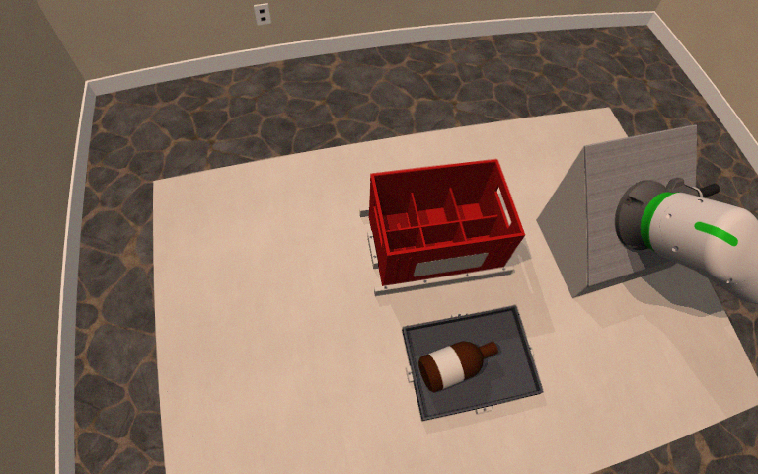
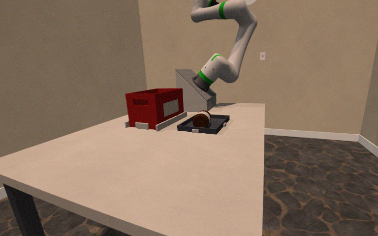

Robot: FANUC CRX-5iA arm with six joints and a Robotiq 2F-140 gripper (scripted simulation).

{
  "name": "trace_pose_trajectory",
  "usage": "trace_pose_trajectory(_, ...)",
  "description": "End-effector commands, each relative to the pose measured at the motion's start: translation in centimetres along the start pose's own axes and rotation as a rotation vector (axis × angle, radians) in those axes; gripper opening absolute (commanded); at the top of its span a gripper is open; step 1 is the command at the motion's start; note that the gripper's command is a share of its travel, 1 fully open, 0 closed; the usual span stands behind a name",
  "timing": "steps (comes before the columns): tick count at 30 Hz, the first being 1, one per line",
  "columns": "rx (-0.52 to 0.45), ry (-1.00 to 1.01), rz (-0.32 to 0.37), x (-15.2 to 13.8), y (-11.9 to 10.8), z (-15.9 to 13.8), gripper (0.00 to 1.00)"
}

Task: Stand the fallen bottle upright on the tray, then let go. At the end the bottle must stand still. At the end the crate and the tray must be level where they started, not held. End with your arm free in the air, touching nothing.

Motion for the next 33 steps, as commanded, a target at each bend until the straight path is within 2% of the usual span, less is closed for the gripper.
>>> trace_pose_trajectory(1,0.0,0.0,0.0,0.0,0.0,0.0,1.0)
trace_pose_trajectory(23,0.006,0.011,-0.008,0.1,-0.5,-0.2,1.0)
trace_pose_trajectory(27,0.025,0.045,-0.034,0.3,-2.3,-0.6,1.0)
trace_pose_trajectory(32,0.081,0.134,-0.103,0.7,-7.1,-1.7,1.0)
trace_pose_trajectory(33,0.081,0.134,-0.103,0.7,-7.1,-1.7,1.0)
Point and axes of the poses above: the point where the finger pads meet when closed, its own y axis out along the fingers, its own x axis across the jaws, z = x × y, the point moved 5 cm from there along -y, back along the fingers, and after that the axes turned 3 degrees about y, right-handed, at the moved point
